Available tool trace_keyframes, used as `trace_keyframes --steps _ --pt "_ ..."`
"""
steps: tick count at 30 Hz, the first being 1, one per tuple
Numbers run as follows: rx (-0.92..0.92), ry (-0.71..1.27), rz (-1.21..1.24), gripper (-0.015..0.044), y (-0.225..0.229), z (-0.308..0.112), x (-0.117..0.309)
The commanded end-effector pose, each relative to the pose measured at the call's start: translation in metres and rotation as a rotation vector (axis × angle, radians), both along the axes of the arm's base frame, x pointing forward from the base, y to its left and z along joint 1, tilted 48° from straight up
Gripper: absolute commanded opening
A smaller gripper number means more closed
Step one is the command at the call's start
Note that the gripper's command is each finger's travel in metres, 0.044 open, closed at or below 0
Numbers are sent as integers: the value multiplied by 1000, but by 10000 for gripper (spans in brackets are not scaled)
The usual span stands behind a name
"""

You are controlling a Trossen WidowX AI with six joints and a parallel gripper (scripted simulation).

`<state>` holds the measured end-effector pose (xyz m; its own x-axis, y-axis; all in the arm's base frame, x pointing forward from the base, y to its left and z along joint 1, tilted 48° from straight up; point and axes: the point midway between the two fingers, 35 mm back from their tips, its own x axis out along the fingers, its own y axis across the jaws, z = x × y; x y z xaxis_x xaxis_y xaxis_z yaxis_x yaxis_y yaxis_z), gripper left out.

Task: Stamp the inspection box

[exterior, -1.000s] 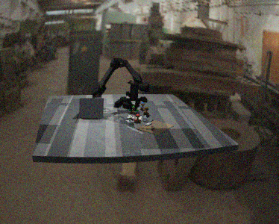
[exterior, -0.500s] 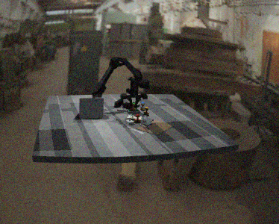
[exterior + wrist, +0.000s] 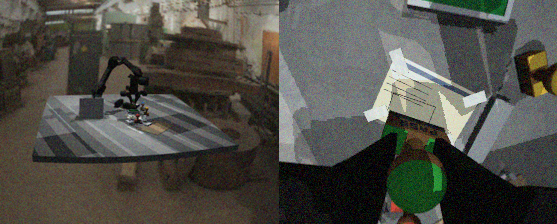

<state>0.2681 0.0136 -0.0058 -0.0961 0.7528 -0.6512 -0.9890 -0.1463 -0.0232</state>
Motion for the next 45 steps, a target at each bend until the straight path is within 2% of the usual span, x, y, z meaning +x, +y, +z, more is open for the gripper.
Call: trace_keyframes --steps 1,24,45 --pt "-2 3 5 0 7 12 -10" --pt "1 5 7 0 45 62 -75" --pt "-5 4 6 0 62 47 -77"
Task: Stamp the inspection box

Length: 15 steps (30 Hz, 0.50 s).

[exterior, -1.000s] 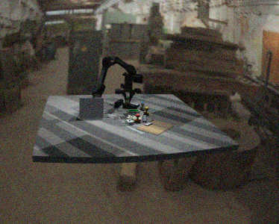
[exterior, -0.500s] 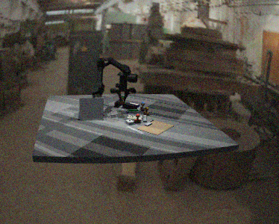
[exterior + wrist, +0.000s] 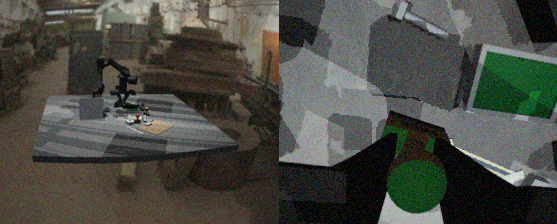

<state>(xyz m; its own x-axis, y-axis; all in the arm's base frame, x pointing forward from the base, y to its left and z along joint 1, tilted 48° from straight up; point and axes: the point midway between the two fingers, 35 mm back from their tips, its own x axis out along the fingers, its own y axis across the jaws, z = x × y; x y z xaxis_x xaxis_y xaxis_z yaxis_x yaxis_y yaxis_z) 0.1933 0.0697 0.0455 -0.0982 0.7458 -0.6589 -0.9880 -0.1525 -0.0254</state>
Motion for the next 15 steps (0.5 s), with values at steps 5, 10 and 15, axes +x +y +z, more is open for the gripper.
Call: trace_keyframes --steps 5,10,15 --pt "4 7 -1 0 12 -10 -3" --pt "5 7 -1 0 18 -15 -4" --pt "6 7 -1 0 24 -21 -5"
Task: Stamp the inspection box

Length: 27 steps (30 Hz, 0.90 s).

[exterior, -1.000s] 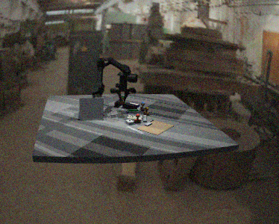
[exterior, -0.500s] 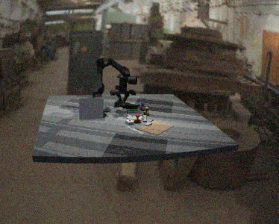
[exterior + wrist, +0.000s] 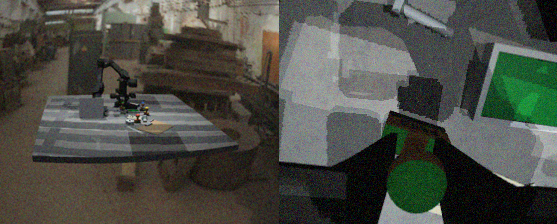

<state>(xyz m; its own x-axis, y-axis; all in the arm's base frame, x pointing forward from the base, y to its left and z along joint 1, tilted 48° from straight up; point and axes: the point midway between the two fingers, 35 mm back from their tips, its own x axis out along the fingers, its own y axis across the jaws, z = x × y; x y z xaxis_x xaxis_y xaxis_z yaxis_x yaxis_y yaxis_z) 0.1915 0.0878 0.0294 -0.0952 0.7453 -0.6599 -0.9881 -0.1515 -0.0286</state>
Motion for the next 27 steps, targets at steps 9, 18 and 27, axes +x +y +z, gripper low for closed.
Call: trace_keyframes --steps 9,18,27 --pt "11 11 1 0 16 -13 -7" --pt "15 12 3 0 23 -18 -9" --pt "9 3 3 184 21 -16 -6"
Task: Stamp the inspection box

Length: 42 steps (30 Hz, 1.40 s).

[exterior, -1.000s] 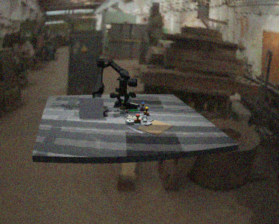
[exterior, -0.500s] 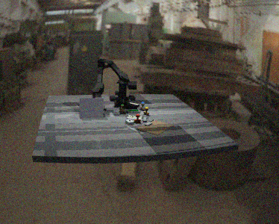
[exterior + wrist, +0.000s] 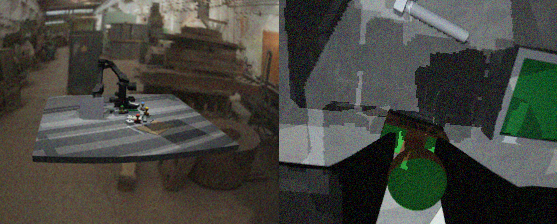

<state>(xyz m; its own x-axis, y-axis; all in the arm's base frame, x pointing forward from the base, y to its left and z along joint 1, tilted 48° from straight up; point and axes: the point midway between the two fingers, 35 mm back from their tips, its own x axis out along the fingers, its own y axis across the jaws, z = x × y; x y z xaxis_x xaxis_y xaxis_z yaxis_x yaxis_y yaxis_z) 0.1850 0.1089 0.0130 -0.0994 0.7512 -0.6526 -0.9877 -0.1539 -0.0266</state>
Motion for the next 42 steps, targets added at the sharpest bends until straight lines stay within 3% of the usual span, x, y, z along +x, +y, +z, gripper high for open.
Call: trace_keyframes --steps 1,3,7,16,42 --pt "0 -1 0 210 0 0 0" --pt "0 -1 0 252 0 0 0" --pt "-6 -1 -2 252 -7 5 4" --pt "0 9 0 252 -86 77 12" --pt "4 9 -5 252 -86 78 12"
